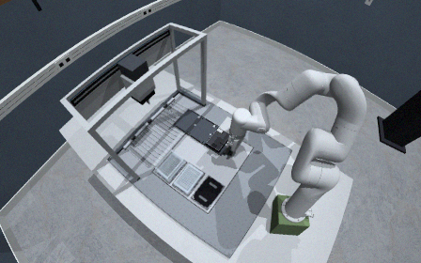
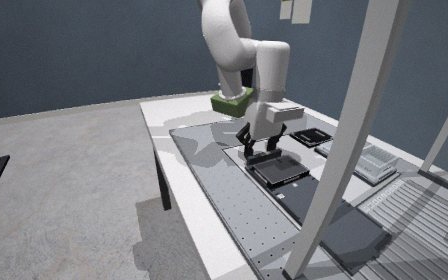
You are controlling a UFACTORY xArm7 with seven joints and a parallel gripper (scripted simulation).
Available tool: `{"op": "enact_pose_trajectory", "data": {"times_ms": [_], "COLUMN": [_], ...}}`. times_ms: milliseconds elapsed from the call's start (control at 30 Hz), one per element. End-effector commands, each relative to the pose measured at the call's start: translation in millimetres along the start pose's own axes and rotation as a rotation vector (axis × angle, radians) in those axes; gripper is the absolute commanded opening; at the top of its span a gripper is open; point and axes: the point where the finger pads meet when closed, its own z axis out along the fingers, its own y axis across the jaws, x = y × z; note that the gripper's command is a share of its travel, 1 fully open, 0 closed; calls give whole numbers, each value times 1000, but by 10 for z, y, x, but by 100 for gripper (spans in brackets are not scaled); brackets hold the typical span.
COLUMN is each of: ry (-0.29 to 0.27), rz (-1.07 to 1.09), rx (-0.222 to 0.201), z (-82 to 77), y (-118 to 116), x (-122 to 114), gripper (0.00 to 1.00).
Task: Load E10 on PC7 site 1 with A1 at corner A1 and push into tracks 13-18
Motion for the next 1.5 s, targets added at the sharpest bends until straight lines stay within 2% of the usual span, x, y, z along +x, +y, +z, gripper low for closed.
{"op": "enact_pose_trajectory", "data": {"times_ms": [0, 1467], "ry": [4, 5], "rz": [-1, -1], "rx": [-1, -1], "z": [-11, -15], "y": [0, -2], "x": [68, 449], "gripper": [82, 82]}}
